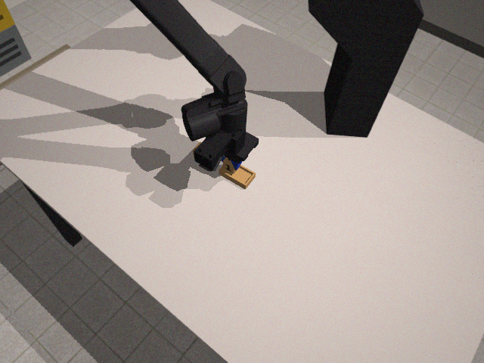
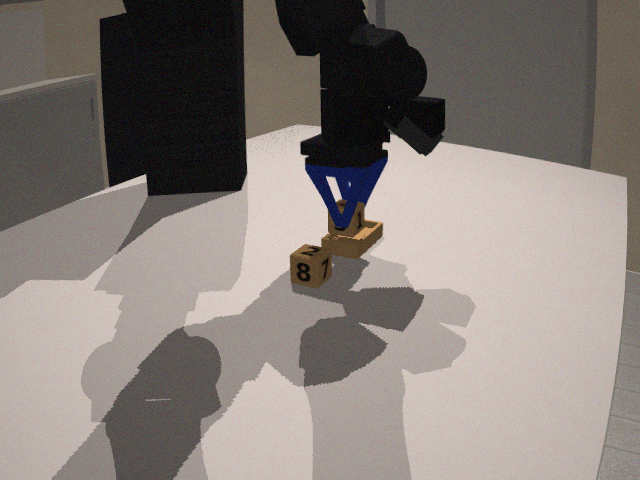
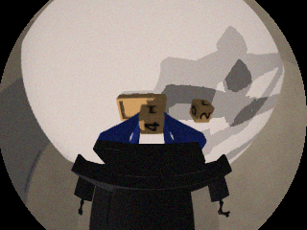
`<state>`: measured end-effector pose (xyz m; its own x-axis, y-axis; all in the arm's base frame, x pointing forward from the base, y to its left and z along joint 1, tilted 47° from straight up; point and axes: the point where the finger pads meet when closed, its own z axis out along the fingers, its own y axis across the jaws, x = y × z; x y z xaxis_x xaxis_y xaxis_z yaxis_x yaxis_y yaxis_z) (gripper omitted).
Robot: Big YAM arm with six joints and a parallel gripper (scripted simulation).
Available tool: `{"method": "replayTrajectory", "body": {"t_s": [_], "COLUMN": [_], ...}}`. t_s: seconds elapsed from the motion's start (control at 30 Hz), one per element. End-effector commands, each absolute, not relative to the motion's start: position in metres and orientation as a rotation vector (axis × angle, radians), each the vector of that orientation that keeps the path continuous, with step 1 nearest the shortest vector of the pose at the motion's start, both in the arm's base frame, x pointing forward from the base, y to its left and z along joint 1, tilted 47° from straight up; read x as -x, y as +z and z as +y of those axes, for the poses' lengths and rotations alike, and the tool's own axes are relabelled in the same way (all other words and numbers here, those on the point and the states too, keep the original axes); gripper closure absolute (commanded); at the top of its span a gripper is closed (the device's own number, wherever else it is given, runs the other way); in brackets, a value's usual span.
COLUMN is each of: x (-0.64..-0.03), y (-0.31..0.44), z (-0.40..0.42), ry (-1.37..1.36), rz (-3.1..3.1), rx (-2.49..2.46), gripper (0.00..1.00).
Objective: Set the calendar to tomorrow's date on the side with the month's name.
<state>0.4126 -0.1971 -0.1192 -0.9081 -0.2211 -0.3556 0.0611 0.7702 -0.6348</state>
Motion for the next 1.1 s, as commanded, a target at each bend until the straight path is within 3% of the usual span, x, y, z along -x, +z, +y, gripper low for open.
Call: {"method": "replayTrajectory", "body": {"t_s": [0.0, 1.07], "x": [-0.4129, -0.4148], "y": [-0.1204, -0.1162], "z": [-0.202, -0.2028], "ry": [-0.94, -0.938], "rz": [2.554, 2.55], "rx": [0.125, 0.116], "gripper": [0.73, 0.73]}}
